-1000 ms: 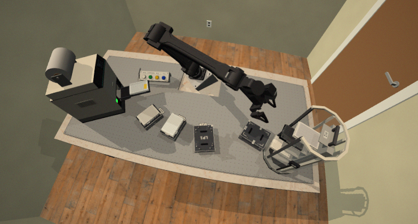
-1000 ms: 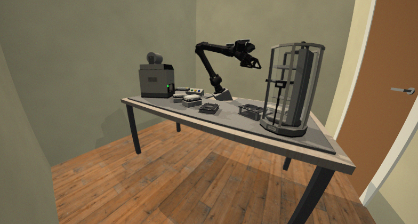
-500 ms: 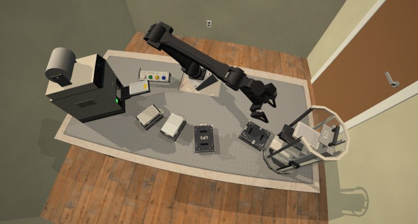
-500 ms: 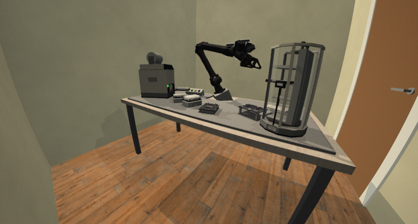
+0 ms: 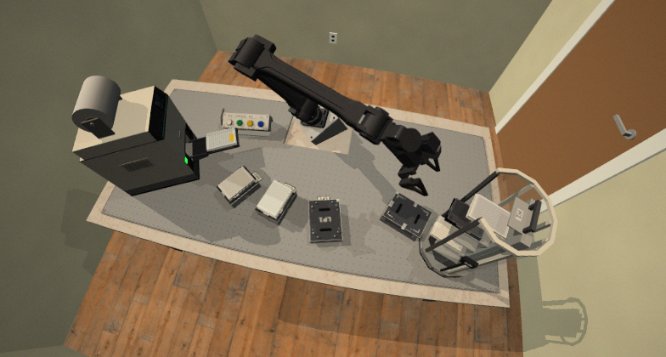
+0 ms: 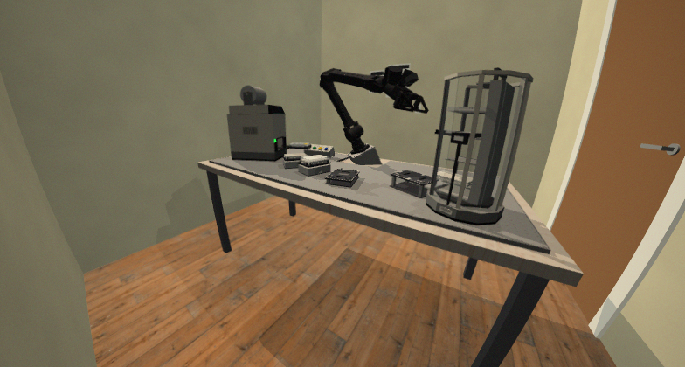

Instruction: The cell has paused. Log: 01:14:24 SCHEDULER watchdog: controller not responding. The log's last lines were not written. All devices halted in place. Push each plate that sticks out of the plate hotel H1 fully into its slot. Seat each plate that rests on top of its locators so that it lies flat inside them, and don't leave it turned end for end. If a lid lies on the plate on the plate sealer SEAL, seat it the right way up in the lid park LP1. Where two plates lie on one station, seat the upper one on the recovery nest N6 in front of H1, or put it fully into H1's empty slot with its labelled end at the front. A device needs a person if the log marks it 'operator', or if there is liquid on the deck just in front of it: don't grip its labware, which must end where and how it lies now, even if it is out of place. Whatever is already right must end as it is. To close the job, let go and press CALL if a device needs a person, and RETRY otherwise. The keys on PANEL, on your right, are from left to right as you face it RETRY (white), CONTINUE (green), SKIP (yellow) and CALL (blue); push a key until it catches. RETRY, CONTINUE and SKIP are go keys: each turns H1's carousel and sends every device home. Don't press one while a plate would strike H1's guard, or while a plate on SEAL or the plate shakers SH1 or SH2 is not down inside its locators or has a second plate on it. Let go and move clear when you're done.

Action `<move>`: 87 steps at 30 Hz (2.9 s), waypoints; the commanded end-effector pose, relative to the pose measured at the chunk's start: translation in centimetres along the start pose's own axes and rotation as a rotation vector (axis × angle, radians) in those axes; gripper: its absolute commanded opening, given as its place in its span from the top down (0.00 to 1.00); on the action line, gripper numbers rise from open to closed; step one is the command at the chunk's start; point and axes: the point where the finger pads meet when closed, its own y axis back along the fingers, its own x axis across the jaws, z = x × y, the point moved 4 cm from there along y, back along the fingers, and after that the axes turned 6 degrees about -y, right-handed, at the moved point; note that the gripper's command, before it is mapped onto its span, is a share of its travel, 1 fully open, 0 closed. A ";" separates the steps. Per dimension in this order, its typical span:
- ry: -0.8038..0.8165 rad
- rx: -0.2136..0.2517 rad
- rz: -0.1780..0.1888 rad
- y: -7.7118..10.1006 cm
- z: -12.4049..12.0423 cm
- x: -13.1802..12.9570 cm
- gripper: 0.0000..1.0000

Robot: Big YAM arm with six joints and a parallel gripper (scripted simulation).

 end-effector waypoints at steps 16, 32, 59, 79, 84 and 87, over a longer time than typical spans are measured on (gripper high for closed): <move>-0.008 -0.035 -0.010 0.7 2.3 -0.6 0.00; -0.008 -0.035 -0.010 0.7 2.3 -0.6 0.00; -0.008 -0.035 -0.010 0.7 2.3 -0.6 0.00; -0.007 -0.019 -0.013 -0.1 1.3 -0.9 0.02; 0.000 -0.002 -0.010 -1.7 -1.9 -0.8 0.10; 0.000 -0.001 -0.011 -1.8 -2.0 -0.8 0.14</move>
